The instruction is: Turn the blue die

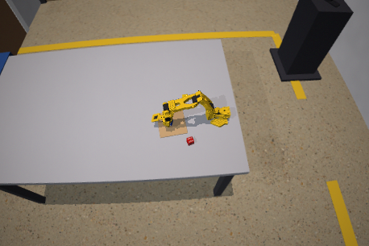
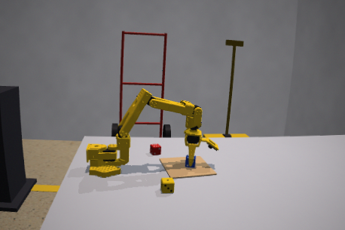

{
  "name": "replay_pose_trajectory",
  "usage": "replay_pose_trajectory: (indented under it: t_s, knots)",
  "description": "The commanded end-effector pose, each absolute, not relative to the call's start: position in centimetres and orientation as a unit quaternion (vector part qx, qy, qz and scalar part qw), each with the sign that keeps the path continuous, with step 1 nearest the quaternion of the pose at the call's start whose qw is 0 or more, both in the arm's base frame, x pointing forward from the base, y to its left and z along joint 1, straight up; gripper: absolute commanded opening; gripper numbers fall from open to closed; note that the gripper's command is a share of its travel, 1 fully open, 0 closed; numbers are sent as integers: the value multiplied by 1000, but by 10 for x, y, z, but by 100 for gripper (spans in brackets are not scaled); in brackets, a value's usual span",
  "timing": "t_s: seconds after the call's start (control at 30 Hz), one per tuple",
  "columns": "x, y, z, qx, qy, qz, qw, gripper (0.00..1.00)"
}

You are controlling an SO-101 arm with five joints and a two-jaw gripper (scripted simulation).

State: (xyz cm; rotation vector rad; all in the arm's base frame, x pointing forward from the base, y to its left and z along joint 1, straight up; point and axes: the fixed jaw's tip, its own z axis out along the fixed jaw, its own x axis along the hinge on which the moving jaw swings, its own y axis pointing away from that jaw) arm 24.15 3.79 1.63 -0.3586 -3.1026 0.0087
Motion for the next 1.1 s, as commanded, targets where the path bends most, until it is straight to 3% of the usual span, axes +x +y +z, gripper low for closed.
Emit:
replay_pose_trajectory:
  t_s: [0.0, 0.3, 1.07]
  knots:
    - [256, 37, 40, -114, -992, -12, -53, 27]
    - [256, 33, 40, -114, -992, -12, -53, 20]
    - [255, 31, 40, -114, -992, -11, -53, 14]
